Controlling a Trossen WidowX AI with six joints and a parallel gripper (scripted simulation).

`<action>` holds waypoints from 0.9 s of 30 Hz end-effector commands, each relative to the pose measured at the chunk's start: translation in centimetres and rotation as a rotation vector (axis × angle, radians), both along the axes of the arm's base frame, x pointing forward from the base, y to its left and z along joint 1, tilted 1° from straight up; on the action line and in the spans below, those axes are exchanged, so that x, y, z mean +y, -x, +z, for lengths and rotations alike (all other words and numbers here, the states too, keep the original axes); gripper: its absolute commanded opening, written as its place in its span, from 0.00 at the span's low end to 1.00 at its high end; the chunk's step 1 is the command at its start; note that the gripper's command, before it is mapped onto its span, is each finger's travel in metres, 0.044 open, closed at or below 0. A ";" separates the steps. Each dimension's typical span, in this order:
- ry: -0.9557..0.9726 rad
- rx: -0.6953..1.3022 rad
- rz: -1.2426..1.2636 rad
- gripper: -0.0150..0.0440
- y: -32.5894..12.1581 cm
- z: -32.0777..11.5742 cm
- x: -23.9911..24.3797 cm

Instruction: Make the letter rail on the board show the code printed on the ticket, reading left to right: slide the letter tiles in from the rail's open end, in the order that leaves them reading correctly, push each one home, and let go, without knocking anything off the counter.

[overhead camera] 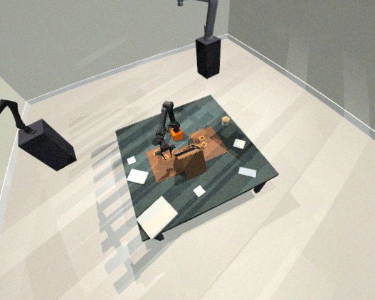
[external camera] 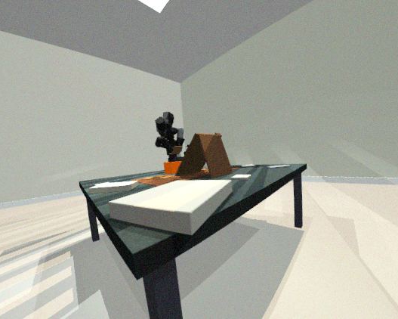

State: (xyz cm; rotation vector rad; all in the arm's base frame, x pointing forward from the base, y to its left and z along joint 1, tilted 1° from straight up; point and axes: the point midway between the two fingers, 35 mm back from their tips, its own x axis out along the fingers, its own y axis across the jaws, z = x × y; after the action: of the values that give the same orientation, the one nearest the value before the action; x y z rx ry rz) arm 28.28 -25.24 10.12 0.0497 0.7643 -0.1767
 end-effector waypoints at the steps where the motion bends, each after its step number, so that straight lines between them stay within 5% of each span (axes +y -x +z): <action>1: 0.001 0.000 -0.005 0.25 0.0 0.0 0.2; 27: 0.000 0.000 -0.005 0.25 -0.2 0.0 1.5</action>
State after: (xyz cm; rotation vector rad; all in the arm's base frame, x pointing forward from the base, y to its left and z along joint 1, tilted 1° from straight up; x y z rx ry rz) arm 28.53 -23.90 10.09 0.0507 0.7643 -0.1763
